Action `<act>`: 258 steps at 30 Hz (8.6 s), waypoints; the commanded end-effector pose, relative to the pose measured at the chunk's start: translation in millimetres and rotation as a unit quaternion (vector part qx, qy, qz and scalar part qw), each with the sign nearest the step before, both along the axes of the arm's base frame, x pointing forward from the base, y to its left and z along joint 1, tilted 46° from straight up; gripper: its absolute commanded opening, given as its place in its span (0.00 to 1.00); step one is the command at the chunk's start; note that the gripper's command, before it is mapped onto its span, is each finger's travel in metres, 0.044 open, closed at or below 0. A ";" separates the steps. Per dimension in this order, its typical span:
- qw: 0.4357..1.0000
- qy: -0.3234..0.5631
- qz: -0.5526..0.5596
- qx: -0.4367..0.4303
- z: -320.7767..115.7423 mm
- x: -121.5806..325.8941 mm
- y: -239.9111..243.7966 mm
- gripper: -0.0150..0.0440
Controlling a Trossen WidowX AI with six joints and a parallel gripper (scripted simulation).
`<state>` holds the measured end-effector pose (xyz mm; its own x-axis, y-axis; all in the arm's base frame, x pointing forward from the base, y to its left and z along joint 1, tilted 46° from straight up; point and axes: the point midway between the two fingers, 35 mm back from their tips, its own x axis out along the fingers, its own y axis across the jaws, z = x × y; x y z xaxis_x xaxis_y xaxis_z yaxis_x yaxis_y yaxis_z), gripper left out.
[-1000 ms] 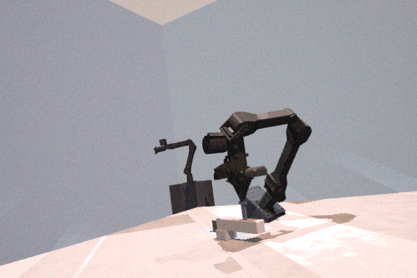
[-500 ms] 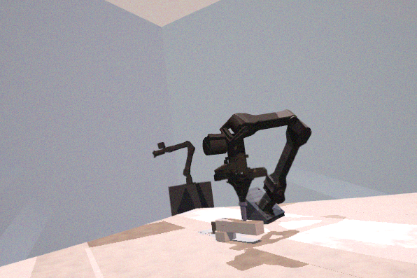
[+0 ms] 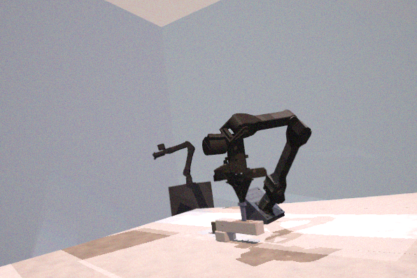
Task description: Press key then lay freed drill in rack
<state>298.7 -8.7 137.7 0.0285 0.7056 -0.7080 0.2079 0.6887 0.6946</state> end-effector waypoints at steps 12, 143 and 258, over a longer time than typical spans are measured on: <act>1.000 0.006 0.004 0.003 -6.5 -0.1 7.8 0.25; 0.708 -0.495 0.504 -0.016 -152.7 -30.8 -71.1 1.00; 0.708 -0.495 0.504 -0.015 -202.5 -34.1 -54.9 0.97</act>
